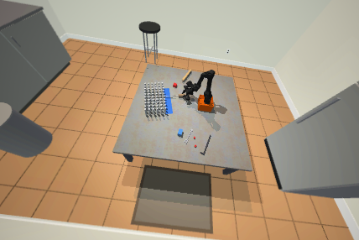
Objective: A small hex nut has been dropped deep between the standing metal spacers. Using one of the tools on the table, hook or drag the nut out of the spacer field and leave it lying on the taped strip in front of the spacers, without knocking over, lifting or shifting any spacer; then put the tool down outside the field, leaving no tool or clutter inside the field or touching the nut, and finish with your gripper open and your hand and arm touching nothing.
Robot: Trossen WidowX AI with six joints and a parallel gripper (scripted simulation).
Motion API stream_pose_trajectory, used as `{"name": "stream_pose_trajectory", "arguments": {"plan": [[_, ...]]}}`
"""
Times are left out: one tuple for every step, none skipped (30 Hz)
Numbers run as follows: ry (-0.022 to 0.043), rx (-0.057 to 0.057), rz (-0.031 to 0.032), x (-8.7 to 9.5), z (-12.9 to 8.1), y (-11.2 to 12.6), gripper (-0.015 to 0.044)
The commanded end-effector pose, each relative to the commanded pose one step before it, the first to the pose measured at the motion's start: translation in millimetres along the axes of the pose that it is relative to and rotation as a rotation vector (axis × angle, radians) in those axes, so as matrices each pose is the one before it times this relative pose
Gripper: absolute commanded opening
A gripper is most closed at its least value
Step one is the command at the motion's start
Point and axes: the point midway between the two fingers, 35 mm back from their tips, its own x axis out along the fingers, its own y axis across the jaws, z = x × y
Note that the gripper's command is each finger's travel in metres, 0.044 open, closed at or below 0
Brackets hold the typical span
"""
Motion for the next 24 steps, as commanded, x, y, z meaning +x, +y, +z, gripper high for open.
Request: {"name": "stream_pose_trajectory", "arguments": {"plan": [[0.00632,-0.0001,-0.00179,-1.48,-3.06,0.53,0.0000],[0.00003,0.0001,0.00000,-0.26,-0.29,0.12,0.0000],[0.00003,0.0001,0.00000,-0.27,-0.29,0.12,0.0000],[0.00003,0.0001,0.00001,-0.26,-0.29,0.13,0.0000],[0.00003,0.0001,0.00001,-0.27,-0.29,0.13,0.0000],[0.00002,0.0001,0.00002,-0.26,-0.29,0.14,0.0000],[0.00002,0.0001,0.00002,-0.27,-0.29,0.14,0.0000],[0.00002,0.0001,0.00002,-0.27,-0.29,0.14,0.0000],[0.00002,0.0001,0.00002,-0.27,-0.29,0.14,0.0000],[0.00002,0.0001,0.00002,-0.27,-0.29,0.14,0.0000],[0.00002,0.0001,0.00002,-0.27,-0.29,0.14,0.0000],[0.00002,0.0001,0.00002,-0.27,-0.29,0.14,0.0000],[0.00002,0.0001,0.00002,-0.27,-0.29,0.14,0.0000],[-0.00011,0.0000,-0.00003,-0.50,0.37,0.12,0.0000],[-0.00019,0.0000,-0.00006,-0.91,0.67,0.20,0.0000],[-0.00027,0.0000,-0.00008,-1.34,0.99,0.29,0.0000],[-0.00033,0.0000,-0.00012,-1.81,1.35,0.36,0.0000],[-0.00032,-0.0001,-0.00018,-2.08,1.56,0.34,0.0000],[-0.00034,-0.0001,-0.00021,-2.41,1.86,0.34,0.0000],[-0.00038,-0.0001,-0.00018,-2.77,2.25,0.35,0.0000],[-0.00036,0.0000,-0.00013,-2.70,2.34,0.30,0.0000],[-0.00038,0.0000,-0.00012,-2.83,2.63,0.25,0.0000],[-0.00035,0.0000,-0.00013,-2.69,2.67,0.18,0.0000],[-0.00034,0.0000,-0.00015,-2.86,2.98,0.12,0.0000]]}}
